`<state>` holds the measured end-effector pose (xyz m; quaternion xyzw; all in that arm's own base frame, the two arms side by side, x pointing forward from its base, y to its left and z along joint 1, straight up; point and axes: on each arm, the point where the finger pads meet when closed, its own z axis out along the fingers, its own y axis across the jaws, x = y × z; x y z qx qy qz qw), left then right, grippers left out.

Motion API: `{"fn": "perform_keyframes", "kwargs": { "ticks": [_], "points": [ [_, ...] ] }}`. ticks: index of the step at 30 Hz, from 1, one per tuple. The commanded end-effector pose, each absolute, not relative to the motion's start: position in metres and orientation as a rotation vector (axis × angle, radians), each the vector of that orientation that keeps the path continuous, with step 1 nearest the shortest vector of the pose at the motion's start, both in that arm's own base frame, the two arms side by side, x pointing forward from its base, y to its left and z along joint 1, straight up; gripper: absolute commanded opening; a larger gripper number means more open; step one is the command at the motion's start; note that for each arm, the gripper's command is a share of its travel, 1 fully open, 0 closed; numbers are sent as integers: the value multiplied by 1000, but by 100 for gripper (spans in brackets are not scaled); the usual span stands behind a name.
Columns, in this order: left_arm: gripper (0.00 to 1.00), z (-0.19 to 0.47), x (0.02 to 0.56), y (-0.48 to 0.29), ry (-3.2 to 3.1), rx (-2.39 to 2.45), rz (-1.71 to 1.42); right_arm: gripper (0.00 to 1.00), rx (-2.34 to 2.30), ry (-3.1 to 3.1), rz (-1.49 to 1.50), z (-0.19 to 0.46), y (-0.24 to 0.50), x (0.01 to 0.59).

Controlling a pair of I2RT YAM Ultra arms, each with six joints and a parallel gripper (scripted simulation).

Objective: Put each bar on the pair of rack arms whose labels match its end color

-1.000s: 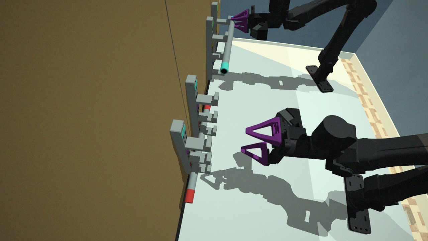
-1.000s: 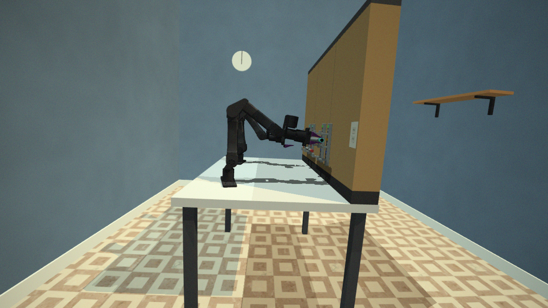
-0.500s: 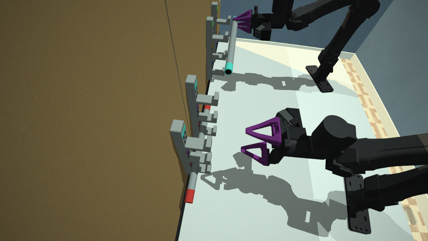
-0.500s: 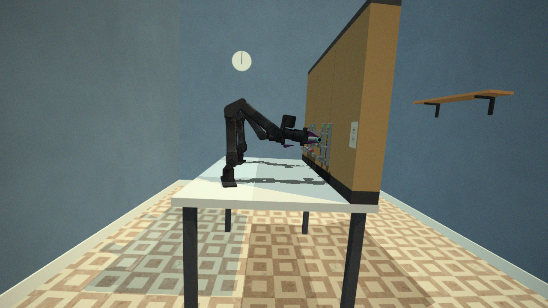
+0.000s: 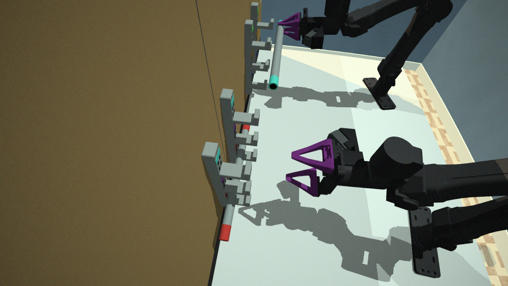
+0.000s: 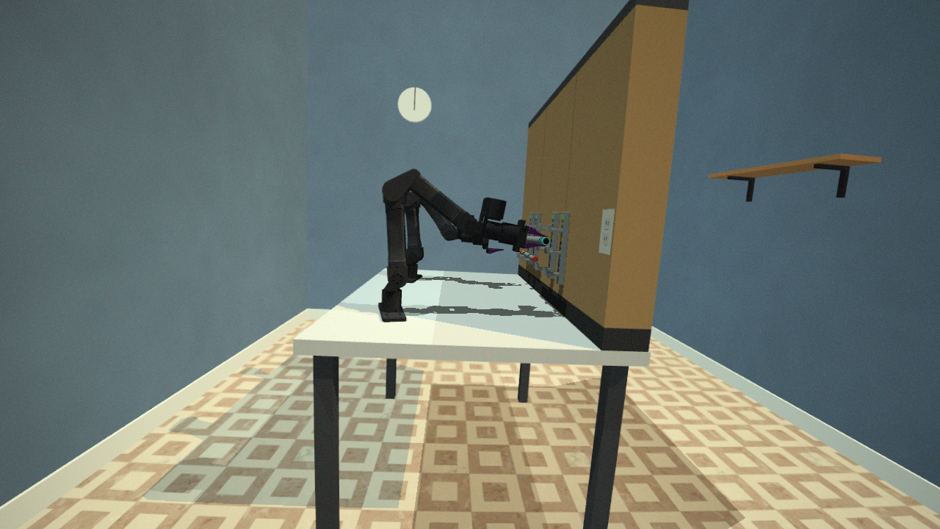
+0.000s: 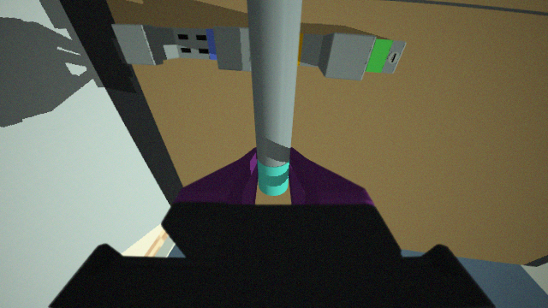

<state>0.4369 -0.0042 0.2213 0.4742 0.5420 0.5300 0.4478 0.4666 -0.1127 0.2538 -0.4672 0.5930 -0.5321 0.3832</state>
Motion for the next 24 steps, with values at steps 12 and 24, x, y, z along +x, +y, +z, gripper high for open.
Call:
{"fn": "perform_keyframes", "kwargs": {
  "ticks": [12,24],
  "points": [
    [100,237,433,-8,1314,1137,1315,0,-1069,1406,-1405,301,-86,470],
    [100,237,433,-8,1314,1137,1315,0,-1069,1406,-1405,299,-68,476]
  ]
}}
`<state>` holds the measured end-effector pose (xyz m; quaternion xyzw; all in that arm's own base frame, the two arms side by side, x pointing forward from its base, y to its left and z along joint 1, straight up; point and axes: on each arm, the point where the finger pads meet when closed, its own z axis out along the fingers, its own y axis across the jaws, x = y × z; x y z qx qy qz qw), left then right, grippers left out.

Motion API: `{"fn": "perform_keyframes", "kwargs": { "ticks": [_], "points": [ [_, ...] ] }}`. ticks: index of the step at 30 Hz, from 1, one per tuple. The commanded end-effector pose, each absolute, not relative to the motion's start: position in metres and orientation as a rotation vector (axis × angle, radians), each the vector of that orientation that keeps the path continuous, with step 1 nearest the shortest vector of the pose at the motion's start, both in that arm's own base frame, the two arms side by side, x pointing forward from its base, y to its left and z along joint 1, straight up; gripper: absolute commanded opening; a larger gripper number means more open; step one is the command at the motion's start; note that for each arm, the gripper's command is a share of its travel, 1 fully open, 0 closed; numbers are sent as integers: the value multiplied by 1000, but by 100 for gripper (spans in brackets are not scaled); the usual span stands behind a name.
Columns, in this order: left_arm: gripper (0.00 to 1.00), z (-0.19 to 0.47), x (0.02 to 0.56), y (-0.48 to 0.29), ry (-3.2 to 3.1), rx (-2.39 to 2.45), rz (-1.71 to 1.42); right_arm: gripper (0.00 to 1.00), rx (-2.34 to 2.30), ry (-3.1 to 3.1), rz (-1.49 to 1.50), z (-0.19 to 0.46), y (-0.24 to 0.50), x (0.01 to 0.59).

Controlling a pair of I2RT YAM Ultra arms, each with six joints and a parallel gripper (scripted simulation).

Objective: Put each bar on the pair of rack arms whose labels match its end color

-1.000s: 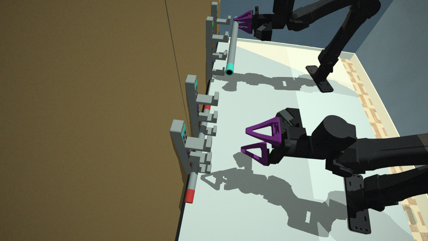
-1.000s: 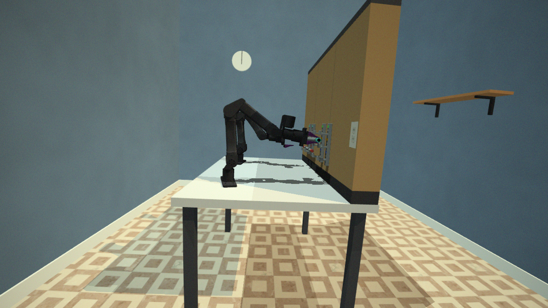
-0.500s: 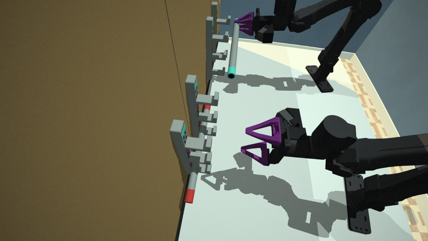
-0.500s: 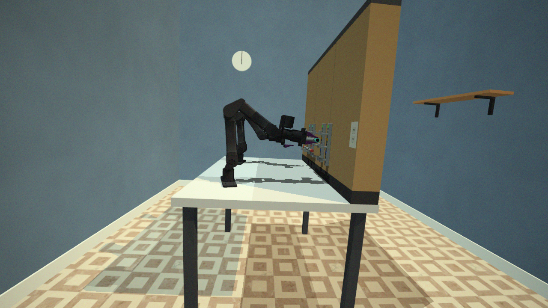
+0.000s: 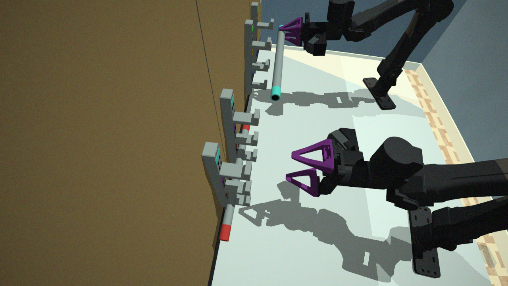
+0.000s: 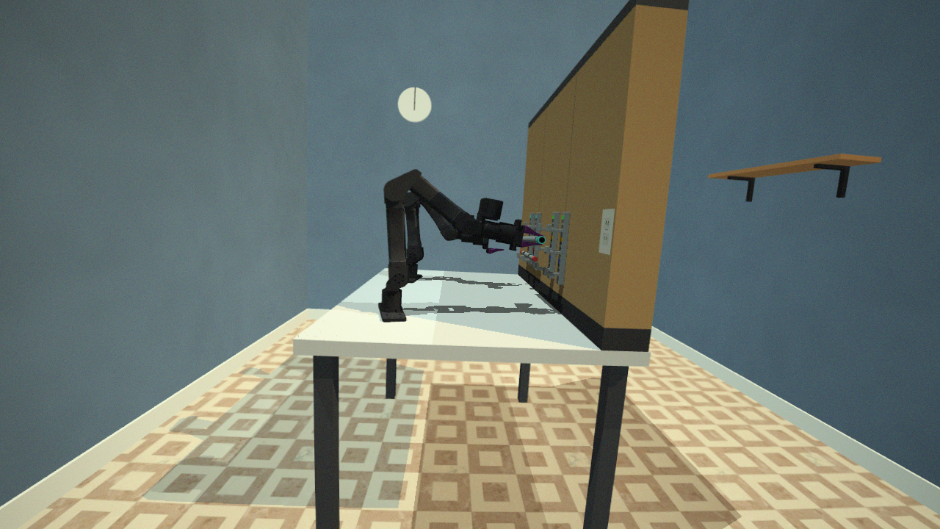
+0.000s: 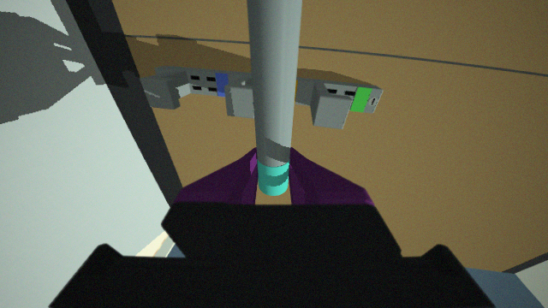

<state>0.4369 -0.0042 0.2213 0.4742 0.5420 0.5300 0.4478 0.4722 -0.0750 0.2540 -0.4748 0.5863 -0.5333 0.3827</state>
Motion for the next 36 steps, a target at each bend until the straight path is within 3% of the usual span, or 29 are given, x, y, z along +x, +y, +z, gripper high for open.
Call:
{"fn": "perform_keyframes", "kwargs": {
  "ticks": [1,36],
  "points": [
    [100,237,433,-8,1314,1137,1315,0,-1069,1406,-1405,299,-66,476],
    [100,237,433,-8,1314,1137,1315,0,-1069,1405,-1405,289,-9,492]
  ]
}}
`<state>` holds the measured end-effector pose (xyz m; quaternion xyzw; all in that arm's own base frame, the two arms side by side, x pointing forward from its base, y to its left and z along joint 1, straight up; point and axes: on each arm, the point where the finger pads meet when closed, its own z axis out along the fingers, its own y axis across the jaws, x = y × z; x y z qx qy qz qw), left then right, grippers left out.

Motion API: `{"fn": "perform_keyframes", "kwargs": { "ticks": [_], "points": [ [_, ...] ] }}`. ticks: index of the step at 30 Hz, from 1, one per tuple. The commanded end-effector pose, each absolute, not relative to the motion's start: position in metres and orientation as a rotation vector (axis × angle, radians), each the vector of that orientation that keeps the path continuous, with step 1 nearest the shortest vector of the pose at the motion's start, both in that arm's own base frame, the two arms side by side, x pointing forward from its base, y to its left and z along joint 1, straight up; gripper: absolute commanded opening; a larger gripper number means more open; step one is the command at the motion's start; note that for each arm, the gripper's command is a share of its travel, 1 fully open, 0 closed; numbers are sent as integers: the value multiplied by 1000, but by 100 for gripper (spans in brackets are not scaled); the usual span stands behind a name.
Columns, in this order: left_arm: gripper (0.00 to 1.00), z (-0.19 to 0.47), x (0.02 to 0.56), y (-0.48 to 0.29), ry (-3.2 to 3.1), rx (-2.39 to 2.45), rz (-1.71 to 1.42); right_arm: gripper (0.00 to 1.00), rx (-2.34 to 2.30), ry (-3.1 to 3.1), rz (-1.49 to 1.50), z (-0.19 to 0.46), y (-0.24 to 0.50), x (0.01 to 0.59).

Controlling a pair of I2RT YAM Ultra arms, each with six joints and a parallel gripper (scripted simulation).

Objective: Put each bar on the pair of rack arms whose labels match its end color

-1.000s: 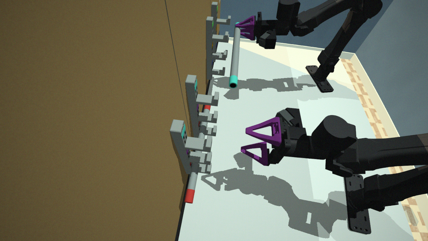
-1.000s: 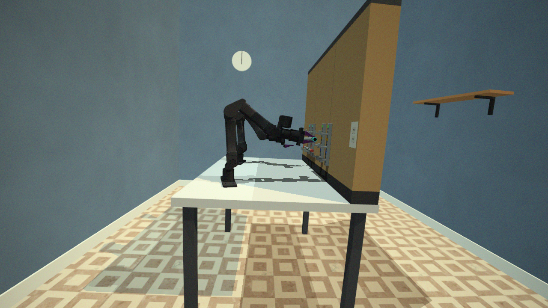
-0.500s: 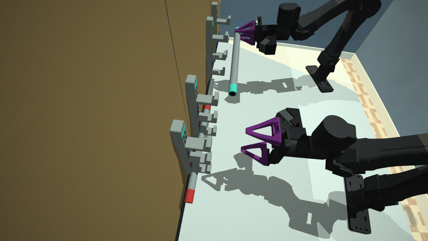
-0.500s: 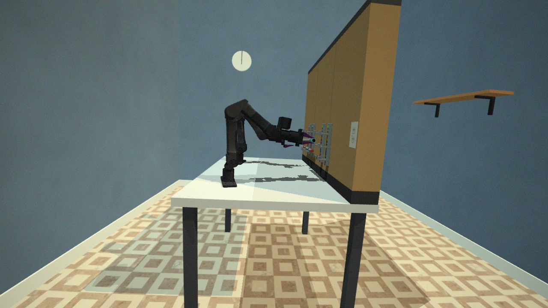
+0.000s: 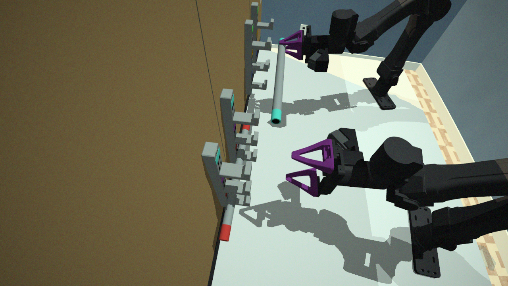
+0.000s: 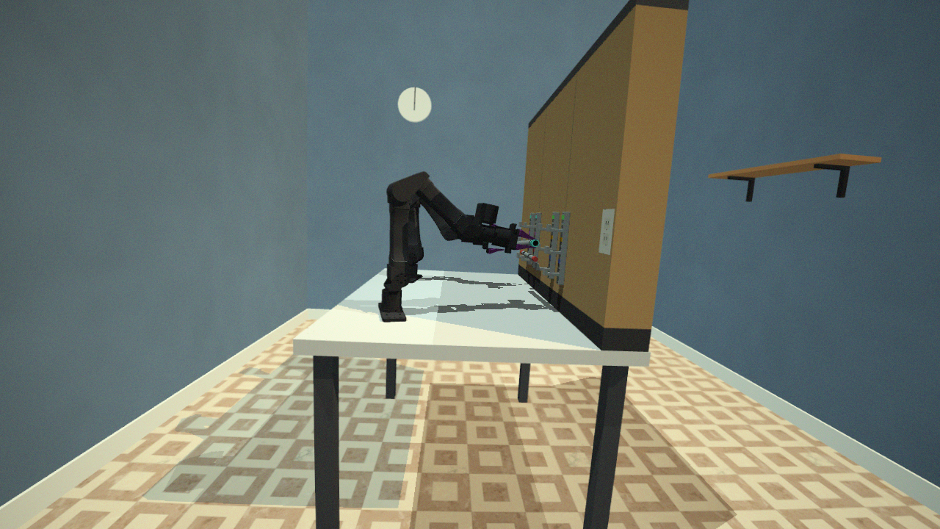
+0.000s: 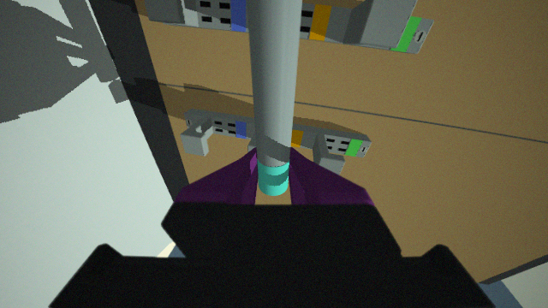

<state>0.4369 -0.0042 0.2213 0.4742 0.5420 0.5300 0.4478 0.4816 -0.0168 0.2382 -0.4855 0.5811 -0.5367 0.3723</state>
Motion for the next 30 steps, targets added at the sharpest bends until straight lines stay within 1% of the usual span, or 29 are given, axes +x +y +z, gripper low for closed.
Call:
{"fn": "perform_keyframes", "kwargs": {
  "ticks": [1,30],
  "points": [
    [100,237,433,-8,1314,1137,1315,0,-1069,1405,-1405,289,-8,492],
    [100,237,433,-8,1314,1137,1315,0,-1069,1405,-1405,292,38,505]
  ]
}}
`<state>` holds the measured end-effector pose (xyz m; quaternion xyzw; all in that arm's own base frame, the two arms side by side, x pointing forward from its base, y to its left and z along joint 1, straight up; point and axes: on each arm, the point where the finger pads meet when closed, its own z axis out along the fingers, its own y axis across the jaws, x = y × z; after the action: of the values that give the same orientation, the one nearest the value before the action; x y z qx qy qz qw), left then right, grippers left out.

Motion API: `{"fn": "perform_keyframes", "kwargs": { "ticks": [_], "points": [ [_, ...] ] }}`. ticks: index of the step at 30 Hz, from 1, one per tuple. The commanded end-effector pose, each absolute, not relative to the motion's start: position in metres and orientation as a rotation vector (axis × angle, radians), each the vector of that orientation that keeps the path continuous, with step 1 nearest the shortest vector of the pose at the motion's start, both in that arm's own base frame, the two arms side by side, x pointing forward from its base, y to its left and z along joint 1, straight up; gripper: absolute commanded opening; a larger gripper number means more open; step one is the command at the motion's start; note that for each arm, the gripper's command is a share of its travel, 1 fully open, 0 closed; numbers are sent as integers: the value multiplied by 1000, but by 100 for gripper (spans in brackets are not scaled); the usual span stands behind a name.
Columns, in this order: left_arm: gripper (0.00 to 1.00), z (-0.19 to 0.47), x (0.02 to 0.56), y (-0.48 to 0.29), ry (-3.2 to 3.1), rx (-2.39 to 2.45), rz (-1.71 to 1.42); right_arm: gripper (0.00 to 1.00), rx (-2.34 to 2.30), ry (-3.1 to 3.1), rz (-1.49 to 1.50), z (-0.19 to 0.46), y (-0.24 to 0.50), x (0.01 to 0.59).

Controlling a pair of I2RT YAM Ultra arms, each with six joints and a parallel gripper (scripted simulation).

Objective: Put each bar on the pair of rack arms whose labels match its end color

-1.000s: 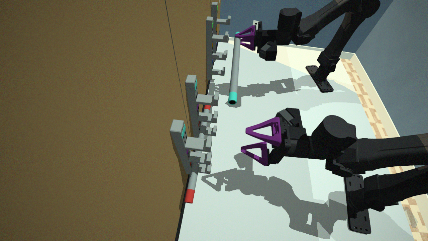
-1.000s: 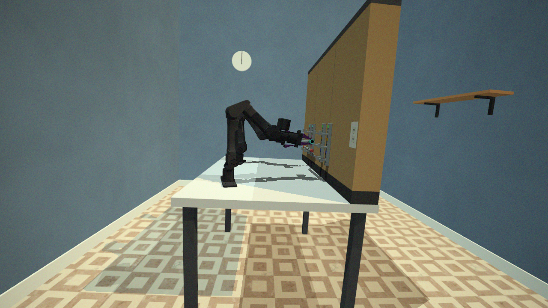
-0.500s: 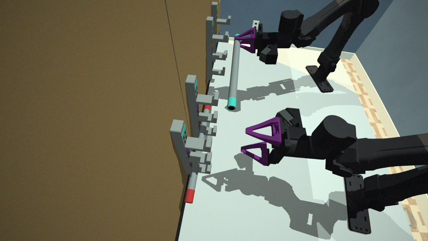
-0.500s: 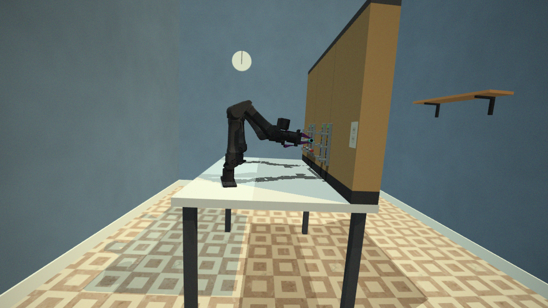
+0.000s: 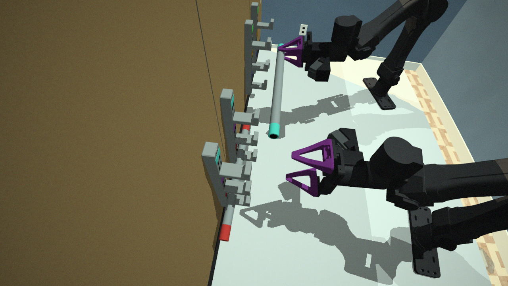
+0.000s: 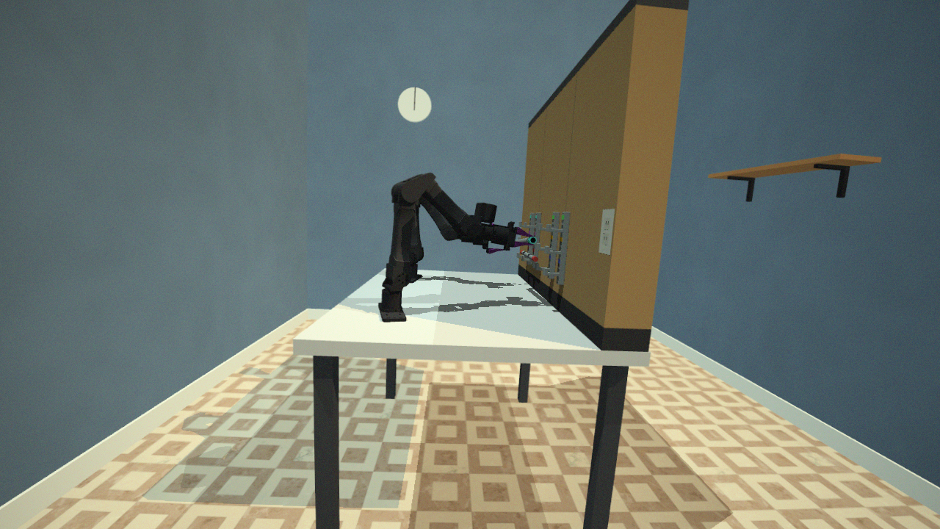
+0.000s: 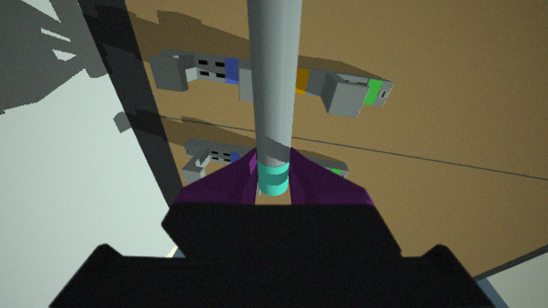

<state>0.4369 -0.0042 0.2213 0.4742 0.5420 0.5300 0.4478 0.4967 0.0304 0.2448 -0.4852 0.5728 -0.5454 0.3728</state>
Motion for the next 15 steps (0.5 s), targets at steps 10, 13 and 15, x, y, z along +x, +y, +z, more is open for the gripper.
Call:
{"fn": "perform_keyframes", "kwargs": {
  "ticks": [10,13,15],
  "points": [
    [100,237,433,-8,1314,1137,1315,0,-1069,1405,-1405,288,57,510],
    [100,237,433,-8,1314,1137,1315,0,-1069,1405,-1405,288,59,511],
    [100,237,433,-8,1314,1137,1315,0,-1069,1405,-1405,288,62,512]
  ]
}}
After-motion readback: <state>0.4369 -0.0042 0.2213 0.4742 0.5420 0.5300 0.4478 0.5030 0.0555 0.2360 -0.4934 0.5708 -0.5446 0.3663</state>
